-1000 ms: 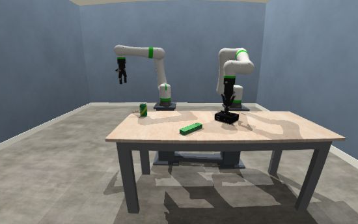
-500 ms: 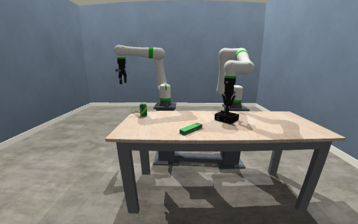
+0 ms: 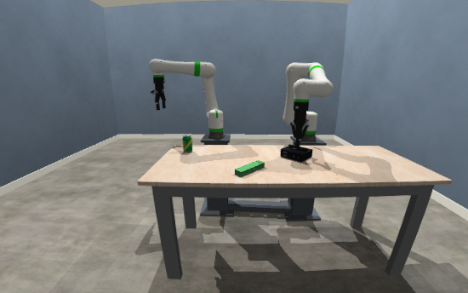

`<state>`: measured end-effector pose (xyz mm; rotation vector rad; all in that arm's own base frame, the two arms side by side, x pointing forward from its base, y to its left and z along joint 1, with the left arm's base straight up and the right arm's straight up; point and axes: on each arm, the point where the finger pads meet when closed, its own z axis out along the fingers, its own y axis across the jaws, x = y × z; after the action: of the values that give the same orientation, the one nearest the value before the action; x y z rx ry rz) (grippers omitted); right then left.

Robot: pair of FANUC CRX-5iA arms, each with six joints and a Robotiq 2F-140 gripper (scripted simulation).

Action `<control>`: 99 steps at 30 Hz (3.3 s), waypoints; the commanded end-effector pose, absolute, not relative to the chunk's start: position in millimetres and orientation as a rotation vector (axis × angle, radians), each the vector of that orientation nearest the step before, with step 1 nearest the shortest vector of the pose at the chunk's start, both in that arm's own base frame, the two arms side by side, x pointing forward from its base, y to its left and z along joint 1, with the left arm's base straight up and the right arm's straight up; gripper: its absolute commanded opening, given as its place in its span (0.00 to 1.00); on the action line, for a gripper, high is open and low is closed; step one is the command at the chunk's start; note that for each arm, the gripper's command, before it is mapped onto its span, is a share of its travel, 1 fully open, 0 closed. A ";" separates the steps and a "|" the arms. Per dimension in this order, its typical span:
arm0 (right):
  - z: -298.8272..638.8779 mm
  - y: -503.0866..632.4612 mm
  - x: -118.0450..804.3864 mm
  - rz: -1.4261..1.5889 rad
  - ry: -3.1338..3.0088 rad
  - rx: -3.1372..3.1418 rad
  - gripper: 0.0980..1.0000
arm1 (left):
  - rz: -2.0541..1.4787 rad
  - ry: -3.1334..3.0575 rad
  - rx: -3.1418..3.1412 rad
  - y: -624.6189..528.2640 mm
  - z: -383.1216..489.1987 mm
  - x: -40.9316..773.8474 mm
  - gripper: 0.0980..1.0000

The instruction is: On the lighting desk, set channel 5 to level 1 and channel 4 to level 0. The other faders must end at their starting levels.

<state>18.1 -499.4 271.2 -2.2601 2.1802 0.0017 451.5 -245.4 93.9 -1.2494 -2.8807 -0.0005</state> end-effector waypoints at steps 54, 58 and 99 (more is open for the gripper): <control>272.0 -499.7 18.0 0.000 2.181 -2.261 1.00 | 0.000 -2.882 -1.250 -240.1 94.7 446.7 0.00; 272.0 -499.7 18.0 0.000 2.181 -2.261 1.00 | 0.000 -2.882 -1.250 -240.1 94.7 446.7 0.00; 272.0 -499.7 18.0 0.000 2.181 -2.261 1.00 | 0.000 -2.882 -1.250 -244.5 130.6 450.8 0.00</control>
<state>18.1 -499.4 271.2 -2.2601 2.1802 0.0017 450.4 -244.3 127.6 -1.2494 -2.8810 -0.0004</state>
